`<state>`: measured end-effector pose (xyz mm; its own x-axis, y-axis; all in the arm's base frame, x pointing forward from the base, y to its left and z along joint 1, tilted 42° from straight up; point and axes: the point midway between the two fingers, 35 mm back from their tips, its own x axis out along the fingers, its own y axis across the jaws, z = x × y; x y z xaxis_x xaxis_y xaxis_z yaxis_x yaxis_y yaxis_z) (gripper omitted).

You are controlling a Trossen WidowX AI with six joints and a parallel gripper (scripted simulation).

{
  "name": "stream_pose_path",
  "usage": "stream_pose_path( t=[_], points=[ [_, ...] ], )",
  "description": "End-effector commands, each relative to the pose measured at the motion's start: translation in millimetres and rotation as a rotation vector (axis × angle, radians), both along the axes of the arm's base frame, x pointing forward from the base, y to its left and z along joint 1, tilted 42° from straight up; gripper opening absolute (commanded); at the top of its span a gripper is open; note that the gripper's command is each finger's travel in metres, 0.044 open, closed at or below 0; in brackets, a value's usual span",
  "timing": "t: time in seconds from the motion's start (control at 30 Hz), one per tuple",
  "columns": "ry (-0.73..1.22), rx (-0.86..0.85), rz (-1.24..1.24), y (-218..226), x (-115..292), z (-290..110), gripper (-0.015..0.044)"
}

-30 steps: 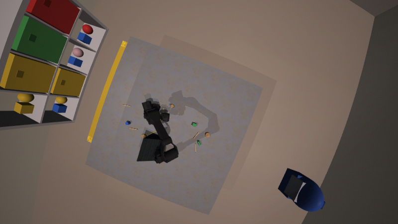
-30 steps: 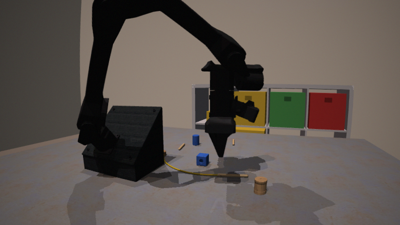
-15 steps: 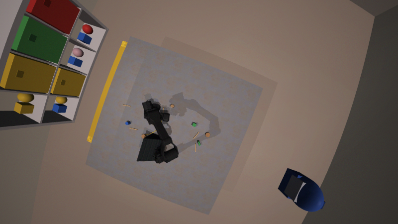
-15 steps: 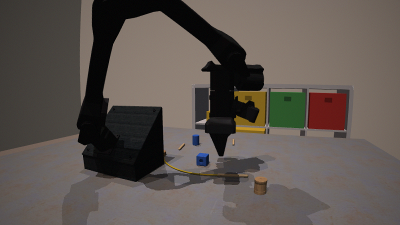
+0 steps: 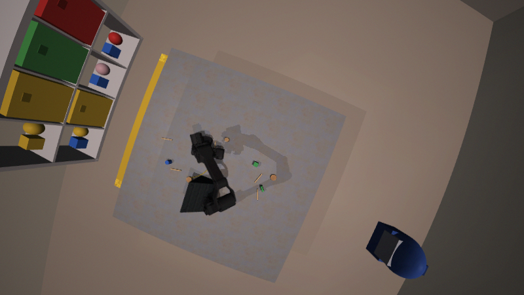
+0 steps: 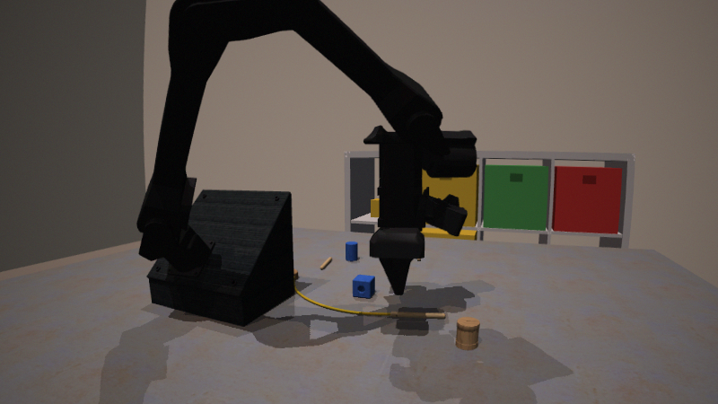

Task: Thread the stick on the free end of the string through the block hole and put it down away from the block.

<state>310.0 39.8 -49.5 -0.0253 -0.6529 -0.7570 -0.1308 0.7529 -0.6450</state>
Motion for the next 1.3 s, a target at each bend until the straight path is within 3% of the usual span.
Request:
stream_pose_path(
  t=[0.0,0.87,1.03,1.27],
  points=[
    [0.008,-0.006,0.006,-6,-2,-6,0.0123],
    [0.008,-0.009,0.005,-26,-4,-28,0.0123],
    [0.003,-0.004,0.0,-25,-3,-27,0.0],
    [0.003,-0.004,0.0,-25,-3,-27,0.0]
  ],
)
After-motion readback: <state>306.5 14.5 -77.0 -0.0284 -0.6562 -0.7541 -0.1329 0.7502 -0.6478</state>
